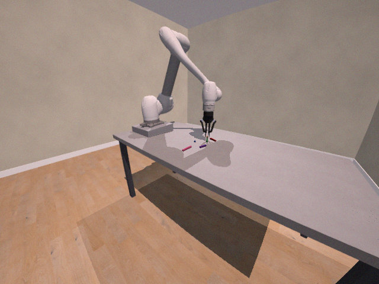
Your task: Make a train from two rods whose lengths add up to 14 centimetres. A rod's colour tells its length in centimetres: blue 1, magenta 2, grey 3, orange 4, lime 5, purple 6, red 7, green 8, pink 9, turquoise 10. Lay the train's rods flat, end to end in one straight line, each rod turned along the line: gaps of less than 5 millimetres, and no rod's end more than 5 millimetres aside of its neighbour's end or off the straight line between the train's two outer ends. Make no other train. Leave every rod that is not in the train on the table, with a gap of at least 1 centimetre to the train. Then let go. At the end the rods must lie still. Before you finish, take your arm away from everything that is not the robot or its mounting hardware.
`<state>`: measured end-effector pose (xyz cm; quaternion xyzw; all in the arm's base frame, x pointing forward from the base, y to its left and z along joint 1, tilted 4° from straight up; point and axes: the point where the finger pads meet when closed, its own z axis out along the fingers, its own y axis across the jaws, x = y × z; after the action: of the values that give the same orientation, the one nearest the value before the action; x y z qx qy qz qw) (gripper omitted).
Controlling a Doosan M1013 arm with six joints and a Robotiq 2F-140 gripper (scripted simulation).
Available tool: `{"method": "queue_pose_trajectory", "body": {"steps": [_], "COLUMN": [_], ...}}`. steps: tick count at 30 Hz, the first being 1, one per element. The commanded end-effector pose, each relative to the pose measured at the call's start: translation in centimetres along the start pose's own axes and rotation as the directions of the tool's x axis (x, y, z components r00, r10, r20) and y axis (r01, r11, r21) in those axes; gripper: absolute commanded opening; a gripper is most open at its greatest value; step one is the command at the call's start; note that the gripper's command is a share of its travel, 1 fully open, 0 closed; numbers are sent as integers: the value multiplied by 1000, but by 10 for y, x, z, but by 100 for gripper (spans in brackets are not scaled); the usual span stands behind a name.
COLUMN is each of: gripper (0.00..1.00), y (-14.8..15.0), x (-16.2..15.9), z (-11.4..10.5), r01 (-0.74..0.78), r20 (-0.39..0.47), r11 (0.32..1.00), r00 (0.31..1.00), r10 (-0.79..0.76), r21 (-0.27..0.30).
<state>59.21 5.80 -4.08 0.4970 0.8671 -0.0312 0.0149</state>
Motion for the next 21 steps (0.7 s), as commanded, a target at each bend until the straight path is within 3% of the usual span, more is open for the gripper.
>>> {"method": "queue_pose_trajectory", "body": {"steps": [1,8,18,21], "gripper": [3,3,3,3], "y": [0,0,0,0], "x": [0,0,0,0], "z": [0,-9,-77,-83], "r01": [0,0,0,0], "r20": [0,0,0,0], "r11": [1000,1000,1000,1000], "r00": [1000,1000,1000,1000], "r10": [0,0,0,0], "r21": [0,0,0,0]}}
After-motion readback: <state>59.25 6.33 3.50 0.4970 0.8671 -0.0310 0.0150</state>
